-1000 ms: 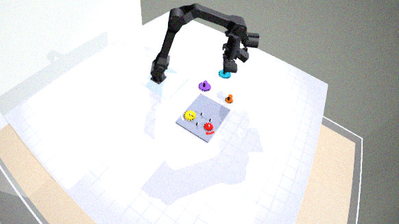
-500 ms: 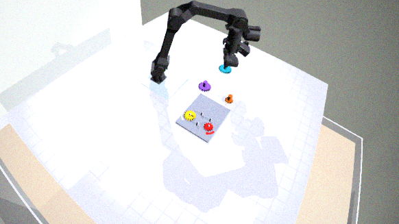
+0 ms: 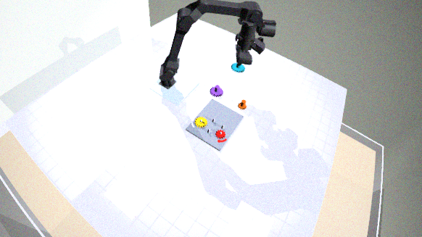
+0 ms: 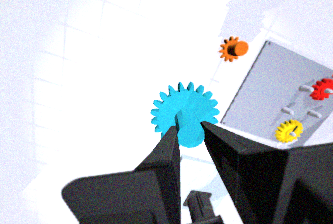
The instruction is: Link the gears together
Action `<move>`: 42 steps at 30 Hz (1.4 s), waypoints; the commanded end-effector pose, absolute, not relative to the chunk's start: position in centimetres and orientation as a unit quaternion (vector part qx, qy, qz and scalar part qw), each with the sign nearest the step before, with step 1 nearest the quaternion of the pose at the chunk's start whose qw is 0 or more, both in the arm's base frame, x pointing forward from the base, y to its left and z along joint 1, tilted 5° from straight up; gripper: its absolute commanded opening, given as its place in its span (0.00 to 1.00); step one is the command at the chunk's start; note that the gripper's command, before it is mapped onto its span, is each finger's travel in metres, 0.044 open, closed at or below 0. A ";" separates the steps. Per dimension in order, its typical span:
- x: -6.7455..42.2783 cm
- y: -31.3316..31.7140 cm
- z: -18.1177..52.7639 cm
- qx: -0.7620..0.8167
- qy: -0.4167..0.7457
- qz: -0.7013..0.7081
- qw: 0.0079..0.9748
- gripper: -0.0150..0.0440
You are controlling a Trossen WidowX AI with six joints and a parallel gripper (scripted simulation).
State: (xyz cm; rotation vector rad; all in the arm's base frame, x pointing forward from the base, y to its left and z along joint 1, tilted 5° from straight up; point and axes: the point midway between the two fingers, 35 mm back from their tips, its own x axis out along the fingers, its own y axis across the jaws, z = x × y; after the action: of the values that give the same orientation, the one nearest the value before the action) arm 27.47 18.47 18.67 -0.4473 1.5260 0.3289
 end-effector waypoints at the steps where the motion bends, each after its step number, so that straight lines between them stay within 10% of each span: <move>1: 27.4 18.4 19.2 -0.198 0.681 0.146 0.690 0.25; 42: 31.9 9.3 17.3 -0.182 0.682 0.129 0.697 0.25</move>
State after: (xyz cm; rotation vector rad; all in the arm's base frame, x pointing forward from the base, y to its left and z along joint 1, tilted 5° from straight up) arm 31.63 10.17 17.44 -0.3995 1.5257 0.2857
